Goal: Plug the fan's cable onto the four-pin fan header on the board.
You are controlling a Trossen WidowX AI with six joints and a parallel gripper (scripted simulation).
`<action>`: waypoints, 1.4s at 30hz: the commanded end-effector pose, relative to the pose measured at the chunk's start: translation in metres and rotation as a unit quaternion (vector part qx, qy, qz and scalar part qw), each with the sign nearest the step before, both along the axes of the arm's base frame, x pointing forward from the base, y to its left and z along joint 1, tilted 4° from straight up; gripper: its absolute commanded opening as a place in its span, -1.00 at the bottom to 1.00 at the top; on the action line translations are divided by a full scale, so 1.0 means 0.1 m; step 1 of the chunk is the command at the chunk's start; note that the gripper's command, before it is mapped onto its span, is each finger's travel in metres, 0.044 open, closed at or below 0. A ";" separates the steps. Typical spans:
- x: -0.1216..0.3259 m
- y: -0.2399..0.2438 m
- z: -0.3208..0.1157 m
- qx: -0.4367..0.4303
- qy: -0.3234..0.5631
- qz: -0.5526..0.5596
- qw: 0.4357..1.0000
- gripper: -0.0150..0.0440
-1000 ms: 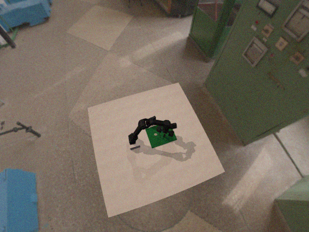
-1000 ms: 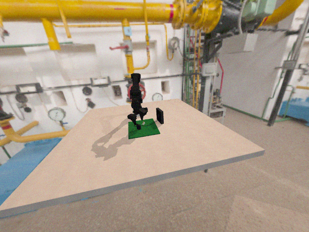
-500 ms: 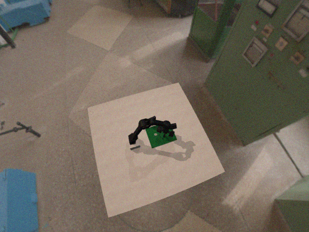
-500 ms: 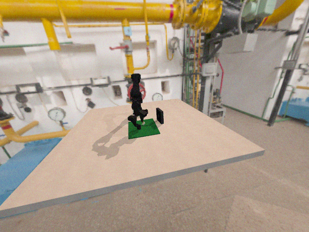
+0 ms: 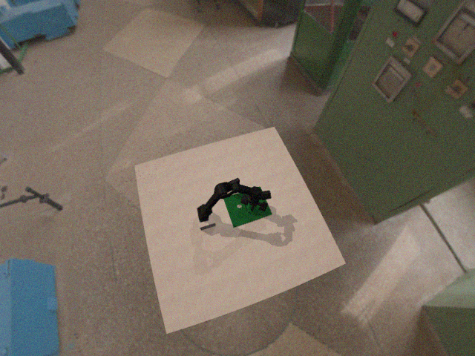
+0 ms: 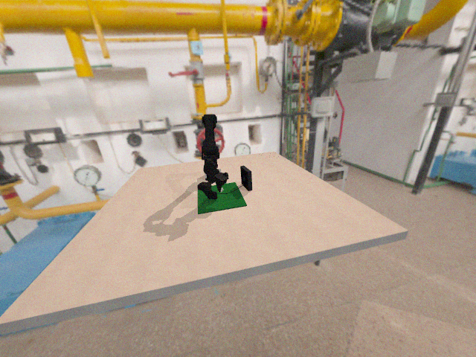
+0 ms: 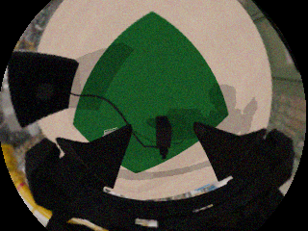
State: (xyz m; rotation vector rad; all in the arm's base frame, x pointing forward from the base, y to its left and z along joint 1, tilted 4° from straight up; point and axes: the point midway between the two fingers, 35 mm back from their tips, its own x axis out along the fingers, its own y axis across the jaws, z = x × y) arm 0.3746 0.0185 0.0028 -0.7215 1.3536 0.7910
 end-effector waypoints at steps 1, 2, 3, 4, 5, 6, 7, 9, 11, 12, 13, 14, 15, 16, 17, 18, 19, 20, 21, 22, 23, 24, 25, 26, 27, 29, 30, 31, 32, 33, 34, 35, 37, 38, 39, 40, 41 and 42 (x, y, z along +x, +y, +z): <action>-0.01 0.00 -0.09 -0.001 0.003 -0.002 1.000 1.00; -0.01 0.00 -0.11 -0.001 0.003 -0.002 1.000 1.00; -0.01 0.00 -0.11 -0.001 0.003 -0.002 1.000 1.00; -0.01 0.00 -0.12 -0.001 0.003 -0.002 1.000 1.00; -0.01 0.00 -0.12 -0.001 0.003 -0.002 1.000 1.00; -0.01 0.00 -0.12 -0.001 0.003 -0.002 1.000 1.00; -0.01 0.00 -0.12 -0.001 0.003 -0.002 1.000 1.00; -0.01 0.01 -0.09 0.000 0.002 0.000 1.000 0.91; -0.01 0.01 -0.09 0.000 0.002 0.000 1.000 0.73; -0.01 0.01 -0.09 0.000 0.002 0.000 1.000 0.64; -0.01 0.01 -0.09 0.000 0.002 0.000 1.000 0.56; -0.01 0.01 -0.09 0.000 0.002 0.000 1.000 0.47; -0.01 0.01 -0.09 0.000 0.002 0.000 1.000 0.38; -0.01 0.01 -0.09 0.000 0.002 0.000 1.000 0.29; -0.01 0.01 -0.09 0.000 0.002 0.000 1.000 0.20; -0.01 0.01 -0.09 0.000 0.002 0.000 1.000 0.11; -0.01 0.01 -0.09 0.000 0.002 0.000 1.000 0.02; -0.01 0.01 -0.09 0.000 0.002 0.000 1.000 -0.07; -0.01 0.01 -0.09 0.000 0.002 0.000 1.000 -0.16; -0.01 0.01 -0.09 0.000 0.002 0.000 1.000 -0.25; -0.01 0.01 -0.09 0.000 0.002 0.000 1.000 -0.33; -0.01 0.01 -0.09 0.000 0.002 0.000 1.000 -0.42; -0.01 0.01 -0.09 0.000 0.002 0.000 1.000 -0.49; -0.01 0.01 -0.09 0.000 0.002 0.000 1.000 -0.49; -0.01 0.01 -0.09 0.000 0.002 0.000 1.000 -0.49; -0.01 0.00 -0.07 0.000 0.002 0.000 1.000 -0.49; -0.01 0.00 0.02 0.000 0.003 0.000 1.000 -0.49; -0.01 -0.01 0.15 -0.001 0.003 -0.001 1.000 -0.49; -0.02 -0.02 0.29 -0.001 0.003 -0.001 1.000 -0.49; -0.03 -0.03 0.37 -0.001 0.003 -0.002 1.000 -0.49; -0.03 -0.03 0.40 -0.001 0.003 -0.002 1.000 -0.49; -0.03 -0.03 0.40 -0.001 0.003 -0.002 1.000 -0.49; -0.03 -0.03 0.40 -0.001 0.003 -0.002 1.000 -0.49; -0.03 -0.03 0.40 -0.001 0.003 -0.002 1.000 -0.49; -0.02 -0.03 0.39 -0.001 0.003 -0.002 1.000 -0.49; -0.03 -0.03 0.39 -0.001 0.004 -0.005 1.000 -0.49; -0.04 -0.02 0.39 -0.001 0.004 -0.013 1.000 -0.49; -0.06 -0.01 0.40 0.000 0.005 -0.027 1.000 -0.49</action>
